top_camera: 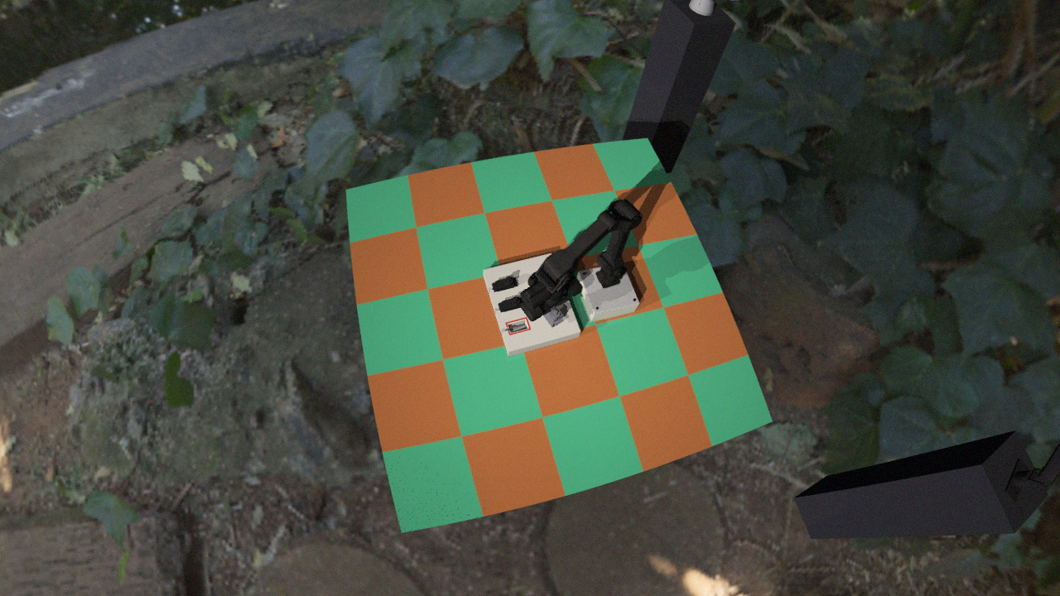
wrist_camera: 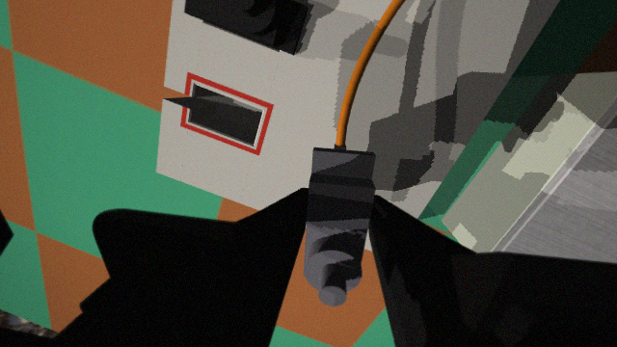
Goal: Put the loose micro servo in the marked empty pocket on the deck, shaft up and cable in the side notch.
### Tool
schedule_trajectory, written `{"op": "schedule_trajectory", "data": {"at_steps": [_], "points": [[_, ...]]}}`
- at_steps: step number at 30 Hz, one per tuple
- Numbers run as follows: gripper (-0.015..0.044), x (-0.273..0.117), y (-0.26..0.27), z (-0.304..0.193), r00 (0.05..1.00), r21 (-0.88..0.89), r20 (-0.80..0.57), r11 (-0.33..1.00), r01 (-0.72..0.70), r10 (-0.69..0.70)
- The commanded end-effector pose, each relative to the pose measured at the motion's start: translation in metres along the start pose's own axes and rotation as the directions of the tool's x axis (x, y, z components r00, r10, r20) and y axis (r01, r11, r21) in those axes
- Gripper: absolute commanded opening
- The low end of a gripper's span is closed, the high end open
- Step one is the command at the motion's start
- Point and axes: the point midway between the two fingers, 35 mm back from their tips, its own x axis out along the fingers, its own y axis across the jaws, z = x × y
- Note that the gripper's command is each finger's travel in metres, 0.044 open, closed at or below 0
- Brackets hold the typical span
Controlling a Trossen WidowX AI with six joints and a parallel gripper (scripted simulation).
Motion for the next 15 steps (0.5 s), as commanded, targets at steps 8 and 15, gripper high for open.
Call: {"op": "schedule_trajectory", "data": {"at_steps": [8,15], "points": [[0.0000,-0.0011,0.0016,-0.0005,1.000,-0.390,-0.003,0.921,-0.007,0.007],[0.0000,-0.0011,0.0016,-0.0005,1.000,-0.599,-0.003,0.801,-0.007,0.007]]}}
